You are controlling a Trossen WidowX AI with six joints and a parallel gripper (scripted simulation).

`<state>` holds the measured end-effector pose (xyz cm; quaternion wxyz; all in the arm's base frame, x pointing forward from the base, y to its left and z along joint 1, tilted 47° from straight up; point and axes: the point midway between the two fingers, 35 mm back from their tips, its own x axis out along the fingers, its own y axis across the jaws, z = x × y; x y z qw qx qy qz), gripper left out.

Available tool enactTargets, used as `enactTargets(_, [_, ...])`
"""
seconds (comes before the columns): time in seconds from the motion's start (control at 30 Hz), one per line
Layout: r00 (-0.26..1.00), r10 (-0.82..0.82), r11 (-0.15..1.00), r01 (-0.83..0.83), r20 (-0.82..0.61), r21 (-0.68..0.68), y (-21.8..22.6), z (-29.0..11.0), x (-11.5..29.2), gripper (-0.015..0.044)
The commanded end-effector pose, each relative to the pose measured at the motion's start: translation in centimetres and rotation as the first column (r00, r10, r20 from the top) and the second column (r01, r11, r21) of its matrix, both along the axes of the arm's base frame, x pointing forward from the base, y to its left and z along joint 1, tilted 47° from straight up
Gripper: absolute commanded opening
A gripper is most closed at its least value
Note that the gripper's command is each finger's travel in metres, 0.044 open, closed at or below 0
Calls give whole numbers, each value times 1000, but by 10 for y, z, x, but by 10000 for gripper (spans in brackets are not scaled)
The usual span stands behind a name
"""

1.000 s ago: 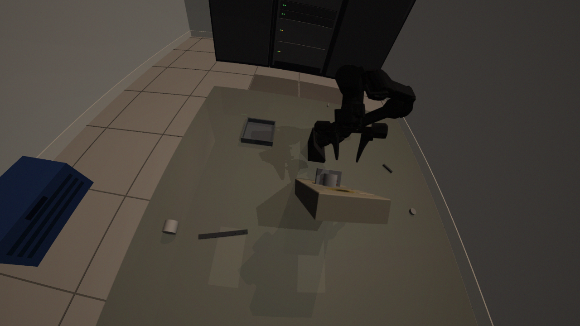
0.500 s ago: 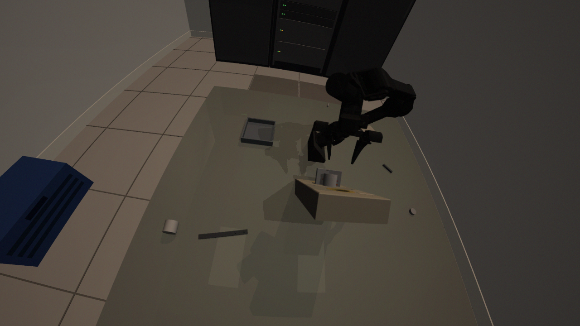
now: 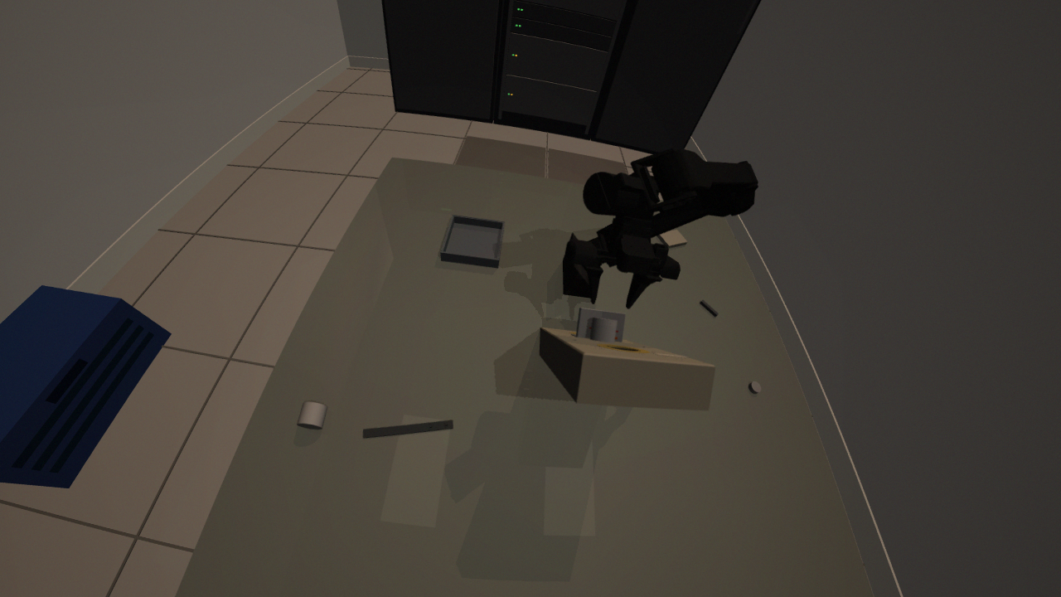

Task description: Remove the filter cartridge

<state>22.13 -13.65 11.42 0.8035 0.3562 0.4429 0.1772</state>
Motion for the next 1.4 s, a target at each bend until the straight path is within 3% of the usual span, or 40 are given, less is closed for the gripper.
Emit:
enactTargets(0.0, [1000,9,1000,-9,-8,0,6,-6,2,305])
enactTargets(0.9, [1000,10,1000,-10,-4,2,31,-28,23,305])
enactTargets(1.0, [1000,13,1000,-13,-3,-7,27,-26,22,226])
enactTargets(1.27, [1000,13,1000,-13,-3,-7,27,-26,22,173])
enactTargets(1.37, [1000,13,1000,-13,-3,-7,27,-26,22,94])
